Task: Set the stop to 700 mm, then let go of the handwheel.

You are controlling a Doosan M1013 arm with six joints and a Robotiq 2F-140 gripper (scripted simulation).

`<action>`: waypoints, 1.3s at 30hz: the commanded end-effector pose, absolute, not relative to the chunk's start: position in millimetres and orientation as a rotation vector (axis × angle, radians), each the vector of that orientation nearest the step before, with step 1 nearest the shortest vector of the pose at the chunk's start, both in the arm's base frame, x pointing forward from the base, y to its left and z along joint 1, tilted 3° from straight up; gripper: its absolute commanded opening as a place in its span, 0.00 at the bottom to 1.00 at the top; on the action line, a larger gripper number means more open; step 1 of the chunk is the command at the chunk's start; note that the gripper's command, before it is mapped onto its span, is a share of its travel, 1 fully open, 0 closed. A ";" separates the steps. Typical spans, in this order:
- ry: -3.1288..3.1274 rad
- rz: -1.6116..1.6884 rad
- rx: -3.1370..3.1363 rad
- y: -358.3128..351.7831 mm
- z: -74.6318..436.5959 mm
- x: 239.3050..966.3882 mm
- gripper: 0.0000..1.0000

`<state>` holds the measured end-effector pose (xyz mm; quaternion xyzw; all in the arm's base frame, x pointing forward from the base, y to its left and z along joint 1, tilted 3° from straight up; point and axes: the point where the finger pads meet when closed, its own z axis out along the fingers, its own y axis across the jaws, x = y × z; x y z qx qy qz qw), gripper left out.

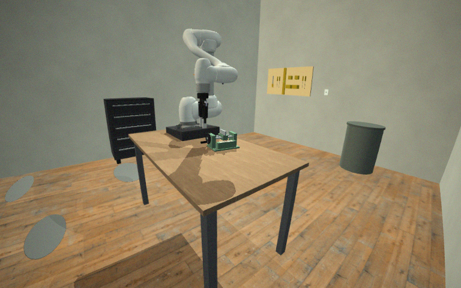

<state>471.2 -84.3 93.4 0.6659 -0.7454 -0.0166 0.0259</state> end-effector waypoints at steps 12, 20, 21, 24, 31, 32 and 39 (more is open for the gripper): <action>-2.308 -0.050 2.055 -86.2 41.7 467.7 0.33; -2.308 -0.050 2.055 -86.2 41.1 467.7 0.33; -2.308 -0.050 2.055 -86.2 41.0 467.7 0.33; -2.308 -0.050 2.055 -86.2 39.5 467.6 0.33; -2.308 -0.050 2.055 -86.3 30.9 467.1 0.33; -2.308 -0.050 2.055 -86.3 28.2 466.9 0.33; -2.308 -0.050 2.055 -86.5 4.6 465.5 0.33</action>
